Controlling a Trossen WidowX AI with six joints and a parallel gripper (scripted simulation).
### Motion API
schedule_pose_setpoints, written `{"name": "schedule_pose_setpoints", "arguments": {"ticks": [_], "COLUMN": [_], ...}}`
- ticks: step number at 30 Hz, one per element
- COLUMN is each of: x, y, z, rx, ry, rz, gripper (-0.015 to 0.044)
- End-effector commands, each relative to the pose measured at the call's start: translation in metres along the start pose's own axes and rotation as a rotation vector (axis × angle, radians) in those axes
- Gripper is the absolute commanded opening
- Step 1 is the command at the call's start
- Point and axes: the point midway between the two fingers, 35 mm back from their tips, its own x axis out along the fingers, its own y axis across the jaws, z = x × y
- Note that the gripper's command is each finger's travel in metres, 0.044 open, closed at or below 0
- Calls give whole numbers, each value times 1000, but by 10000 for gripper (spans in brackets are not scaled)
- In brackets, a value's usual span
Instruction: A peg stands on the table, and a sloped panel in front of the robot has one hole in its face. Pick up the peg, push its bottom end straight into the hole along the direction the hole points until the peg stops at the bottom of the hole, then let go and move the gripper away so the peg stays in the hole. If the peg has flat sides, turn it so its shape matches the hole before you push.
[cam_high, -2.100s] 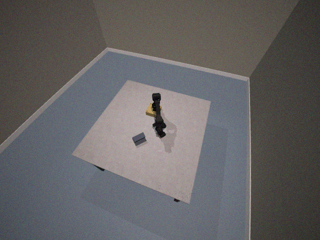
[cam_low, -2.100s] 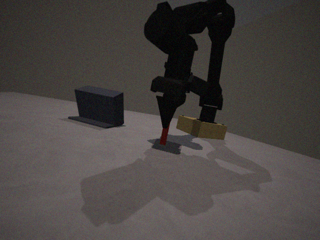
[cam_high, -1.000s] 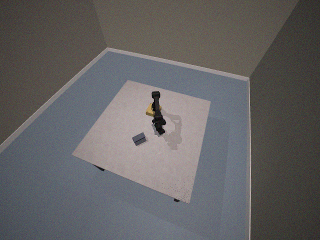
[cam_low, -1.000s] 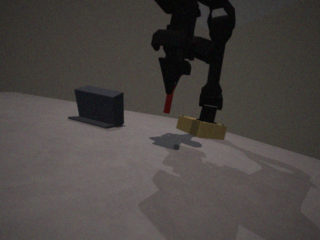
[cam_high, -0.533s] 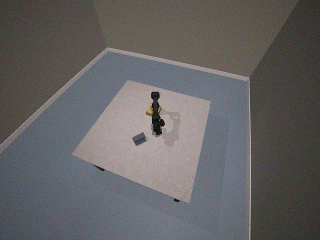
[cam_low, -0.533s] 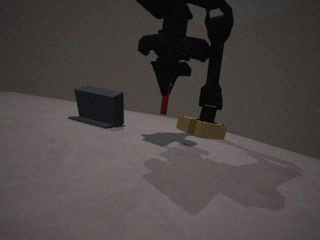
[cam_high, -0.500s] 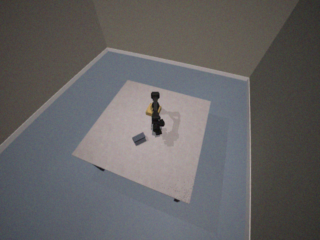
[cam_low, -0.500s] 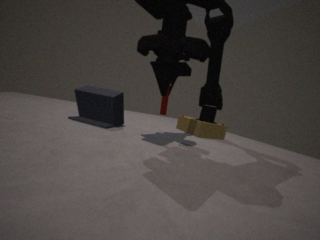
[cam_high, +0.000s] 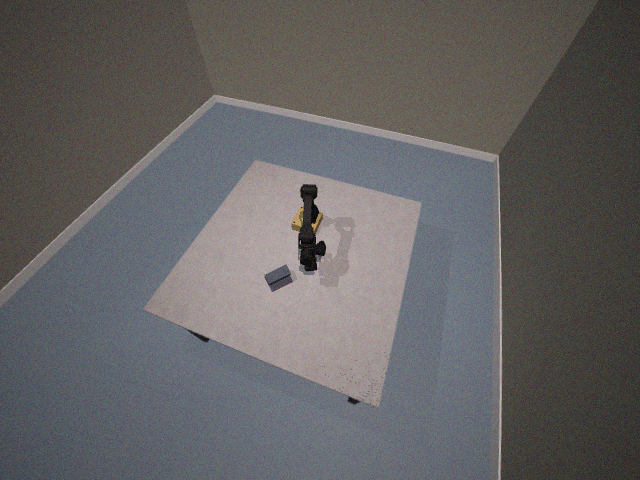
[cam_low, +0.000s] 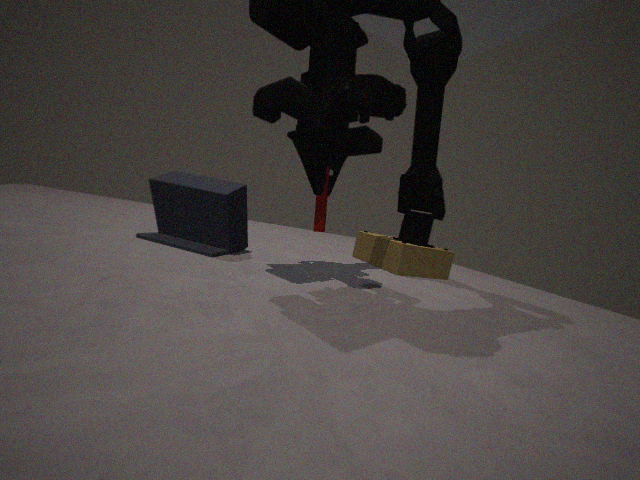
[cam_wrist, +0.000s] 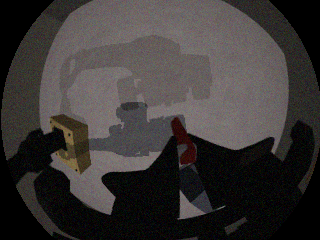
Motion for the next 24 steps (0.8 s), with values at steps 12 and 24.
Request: {"name": "schedule_pose_setpoints", "arguments": {"ticks": [12,24], "x": [4,6], "y": [2,3], "z": [-15,-26], "rx": [230,406], "ry": [-64,-109], "rz": [18,31], "gripper": [0,0]}}
